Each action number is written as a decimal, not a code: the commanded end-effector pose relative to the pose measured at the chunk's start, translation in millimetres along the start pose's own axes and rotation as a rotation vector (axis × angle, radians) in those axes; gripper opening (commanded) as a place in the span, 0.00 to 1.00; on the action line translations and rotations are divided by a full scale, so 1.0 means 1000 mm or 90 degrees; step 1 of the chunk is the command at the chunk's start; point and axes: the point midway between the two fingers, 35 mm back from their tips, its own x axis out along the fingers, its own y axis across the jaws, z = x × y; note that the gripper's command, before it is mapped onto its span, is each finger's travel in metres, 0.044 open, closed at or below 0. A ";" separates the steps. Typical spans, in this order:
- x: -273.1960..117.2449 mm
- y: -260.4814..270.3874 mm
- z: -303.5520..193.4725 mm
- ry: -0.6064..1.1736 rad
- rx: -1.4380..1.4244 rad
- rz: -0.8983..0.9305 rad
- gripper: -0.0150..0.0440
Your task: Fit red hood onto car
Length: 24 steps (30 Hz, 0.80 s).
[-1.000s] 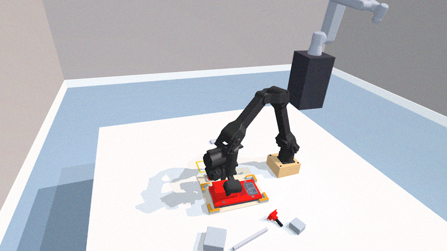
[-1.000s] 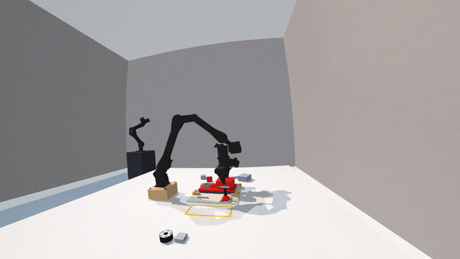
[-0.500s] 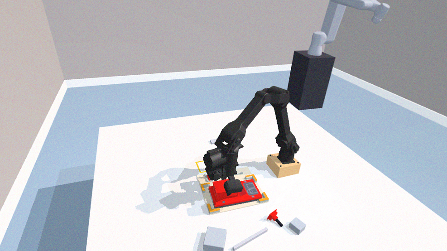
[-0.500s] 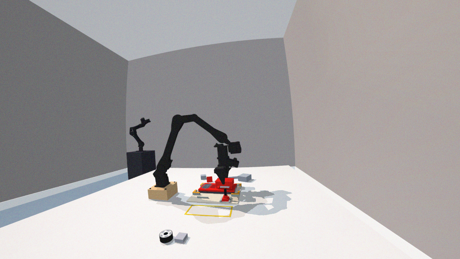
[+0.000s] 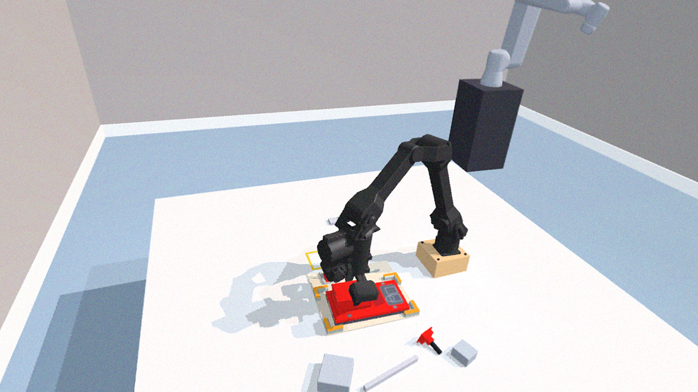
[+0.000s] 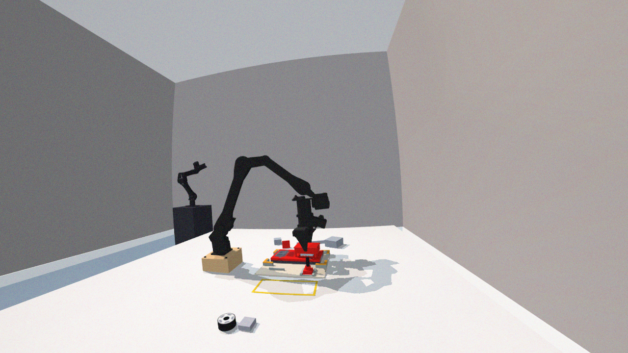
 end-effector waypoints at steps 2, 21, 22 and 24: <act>0.005 0.000 -0.001 0.001 -0.001 -0.002 0.25; 0.012 0.001 0.000 0.002 0.000 -0.003 0.25; 0.013 0.001 0.000 0.002 0.000 -0.002 0.25; 0.013 0.001 0.001 0.002 0.001 -0.002 0.25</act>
